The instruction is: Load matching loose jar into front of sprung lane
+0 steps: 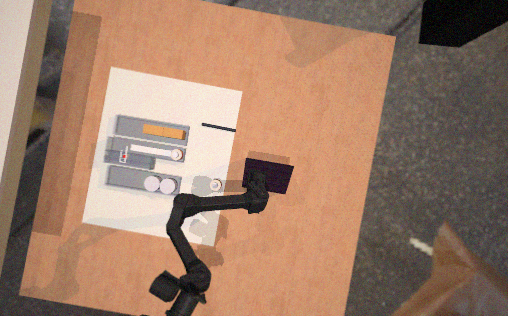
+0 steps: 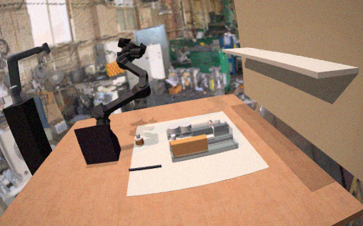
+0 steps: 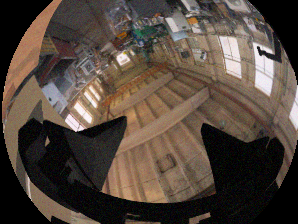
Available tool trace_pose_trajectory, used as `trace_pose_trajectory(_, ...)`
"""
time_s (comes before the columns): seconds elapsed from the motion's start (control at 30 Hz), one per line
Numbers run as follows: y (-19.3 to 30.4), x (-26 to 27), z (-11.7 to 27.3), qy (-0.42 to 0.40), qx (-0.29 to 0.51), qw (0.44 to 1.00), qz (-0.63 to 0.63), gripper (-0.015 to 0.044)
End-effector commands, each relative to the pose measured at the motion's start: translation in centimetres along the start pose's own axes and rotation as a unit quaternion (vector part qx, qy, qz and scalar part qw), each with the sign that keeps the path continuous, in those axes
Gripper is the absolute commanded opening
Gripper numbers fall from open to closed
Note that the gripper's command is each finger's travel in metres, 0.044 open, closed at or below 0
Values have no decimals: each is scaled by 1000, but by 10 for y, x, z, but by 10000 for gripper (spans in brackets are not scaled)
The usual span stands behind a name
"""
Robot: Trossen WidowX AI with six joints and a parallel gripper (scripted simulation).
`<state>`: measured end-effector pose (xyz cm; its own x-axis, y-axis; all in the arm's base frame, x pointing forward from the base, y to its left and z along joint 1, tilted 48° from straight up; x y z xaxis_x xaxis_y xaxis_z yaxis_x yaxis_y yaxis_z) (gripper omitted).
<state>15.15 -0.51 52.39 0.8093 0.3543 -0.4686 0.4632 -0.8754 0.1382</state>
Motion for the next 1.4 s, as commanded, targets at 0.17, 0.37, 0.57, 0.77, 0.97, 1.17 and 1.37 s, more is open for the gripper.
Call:
trace_pose_trajectory(0.17, -8, -50, 15, 81, 17, 978, 194, 440)
trace_pose_trajectory(0.37, -37, -95, 30, 149, 28, 898, 412, 440)
trace_pose_trajectory(0.57, -75, -115, 41, 204, 19, 797, 568, 440)
trace_pose_trajectory(0.77, -128, -117, 51, 268, -9, 640, 720, 440)
trace_pose_trajectory(0.97, -183, -90, 59, 329, -64, 440, 833, 440)
trace_pose_trajectory(1.17, -213, -46, 65, 347, -146, 297, 878, 440)
trace_pose_trajectory(1.37, -233, 8, 75, 391, -224, 140, 882, 440)
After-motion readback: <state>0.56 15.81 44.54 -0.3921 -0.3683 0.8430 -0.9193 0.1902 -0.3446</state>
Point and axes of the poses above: the point midway between the two fingers, 35 mm back from their tips, its own z axis back along the fingers, its own x axis across the jaws, y = z × x, the point moved 10 cm from there along z, back along the fingers, and after that the axes turned 11 degrees about -z, right-handed, at the moved point
